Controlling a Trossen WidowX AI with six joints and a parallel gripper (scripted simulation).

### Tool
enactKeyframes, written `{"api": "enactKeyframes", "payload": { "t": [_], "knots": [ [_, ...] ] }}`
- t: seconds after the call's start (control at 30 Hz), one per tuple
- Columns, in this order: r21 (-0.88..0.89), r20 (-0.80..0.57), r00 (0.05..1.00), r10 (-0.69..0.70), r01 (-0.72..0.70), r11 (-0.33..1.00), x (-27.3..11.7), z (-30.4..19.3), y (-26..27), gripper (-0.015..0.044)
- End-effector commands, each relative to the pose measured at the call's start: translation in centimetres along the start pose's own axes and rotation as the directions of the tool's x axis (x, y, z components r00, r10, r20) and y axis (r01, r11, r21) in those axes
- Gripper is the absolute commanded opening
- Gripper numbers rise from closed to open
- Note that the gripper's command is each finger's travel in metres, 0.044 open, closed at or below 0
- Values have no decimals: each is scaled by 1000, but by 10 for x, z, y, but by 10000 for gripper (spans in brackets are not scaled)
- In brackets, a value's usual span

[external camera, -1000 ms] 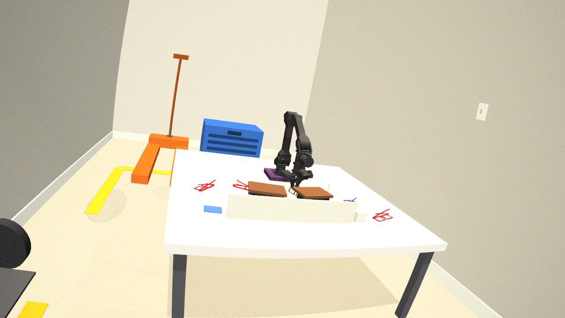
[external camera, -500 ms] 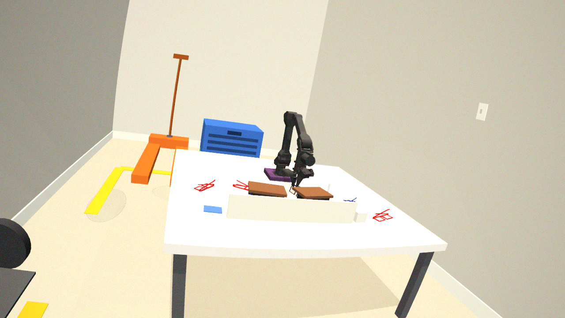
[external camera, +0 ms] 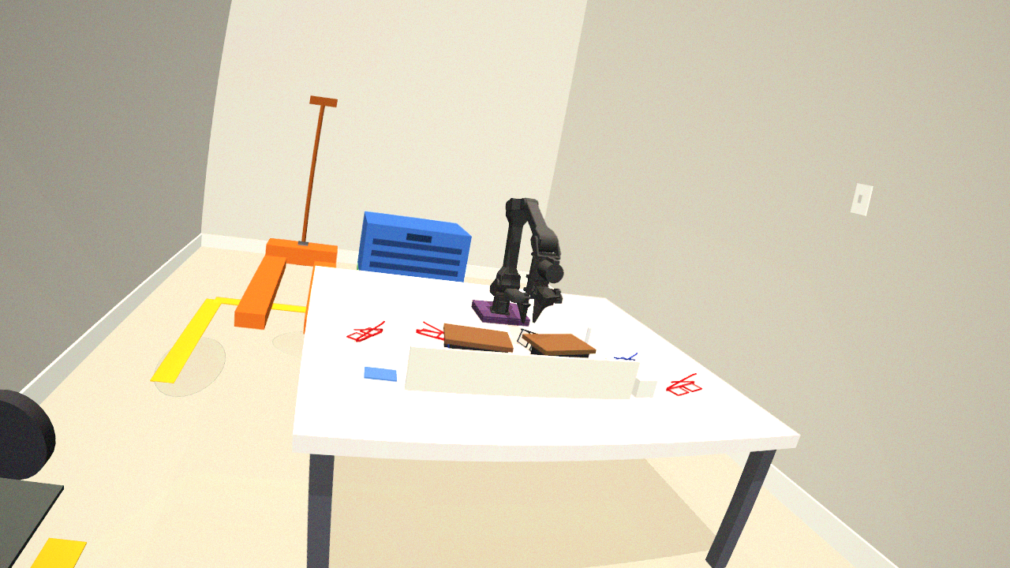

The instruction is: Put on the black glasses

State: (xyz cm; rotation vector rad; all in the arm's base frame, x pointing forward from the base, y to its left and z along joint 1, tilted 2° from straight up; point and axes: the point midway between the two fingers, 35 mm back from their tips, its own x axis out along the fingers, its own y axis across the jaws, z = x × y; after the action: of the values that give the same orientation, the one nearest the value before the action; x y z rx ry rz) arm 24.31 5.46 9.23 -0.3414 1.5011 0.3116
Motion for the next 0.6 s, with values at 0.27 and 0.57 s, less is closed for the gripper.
{"api": "enactKeyframes", "payload": {
  "t": [0.27,0.57],
  "knots": [
    [12,3,1000,3,-3,1000,-5,-1,7,140],
    [12,3,1000,3,-3,1000,-5,-1,7,140]
  ]
}}
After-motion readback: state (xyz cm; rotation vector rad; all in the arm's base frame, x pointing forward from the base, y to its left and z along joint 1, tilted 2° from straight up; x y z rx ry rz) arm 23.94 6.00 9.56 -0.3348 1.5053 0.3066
